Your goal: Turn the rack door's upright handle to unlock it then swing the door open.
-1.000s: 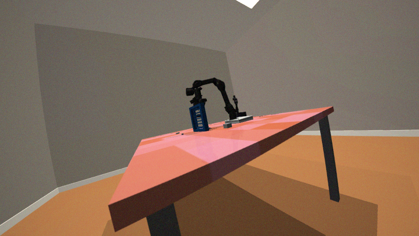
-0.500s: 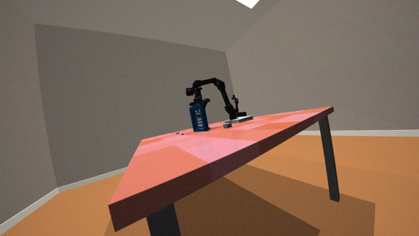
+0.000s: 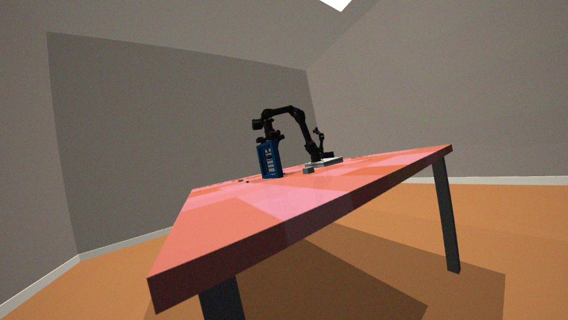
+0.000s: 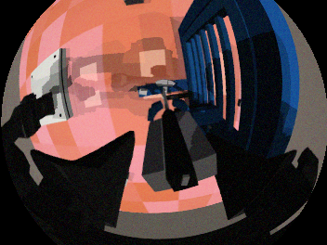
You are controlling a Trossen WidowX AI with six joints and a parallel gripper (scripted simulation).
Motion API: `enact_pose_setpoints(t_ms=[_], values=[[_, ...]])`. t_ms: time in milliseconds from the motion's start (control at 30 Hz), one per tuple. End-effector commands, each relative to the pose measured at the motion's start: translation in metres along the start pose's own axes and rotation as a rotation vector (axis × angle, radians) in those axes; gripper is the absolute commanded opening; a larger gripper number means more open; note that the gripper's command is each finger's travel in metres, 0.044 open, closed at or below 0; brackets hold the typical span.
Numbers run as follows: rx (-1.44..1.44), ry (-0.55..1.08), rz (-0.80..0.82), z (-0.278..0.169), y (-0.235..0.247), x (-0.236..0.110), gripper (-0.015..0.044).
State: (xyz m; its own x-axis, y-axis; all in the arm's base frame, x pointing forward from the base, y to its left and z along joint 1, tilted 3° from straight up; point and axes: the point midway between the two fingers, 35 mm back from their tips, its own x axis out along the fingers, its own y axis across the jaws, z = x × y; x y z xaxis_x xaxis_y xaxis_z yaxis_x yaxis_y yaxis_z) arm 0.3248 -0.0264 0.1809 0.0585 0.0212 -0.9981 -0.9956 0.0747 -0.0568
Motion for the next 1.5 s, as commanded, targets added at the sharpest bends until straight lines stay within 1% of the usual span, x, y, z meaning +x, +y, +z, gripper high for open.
enact_pose_setpoints(t_ms=[0, 133, 500, 1467], values=[[-0.224, -0.006, -0.004, 0.0025, -0.0011, 0.0003, 0.0298], [-0.388, -0.006, -0.005, 0.0025, -0.0011, 0.0004, 0.0298], [-0.396, -0.006, -0.005, 0.0025, -0.0011, 0.0004, 0.0298], [-0.396, -0.006, -0.005, 0.0025, -0.0011, 0.0004, 0.0105]])
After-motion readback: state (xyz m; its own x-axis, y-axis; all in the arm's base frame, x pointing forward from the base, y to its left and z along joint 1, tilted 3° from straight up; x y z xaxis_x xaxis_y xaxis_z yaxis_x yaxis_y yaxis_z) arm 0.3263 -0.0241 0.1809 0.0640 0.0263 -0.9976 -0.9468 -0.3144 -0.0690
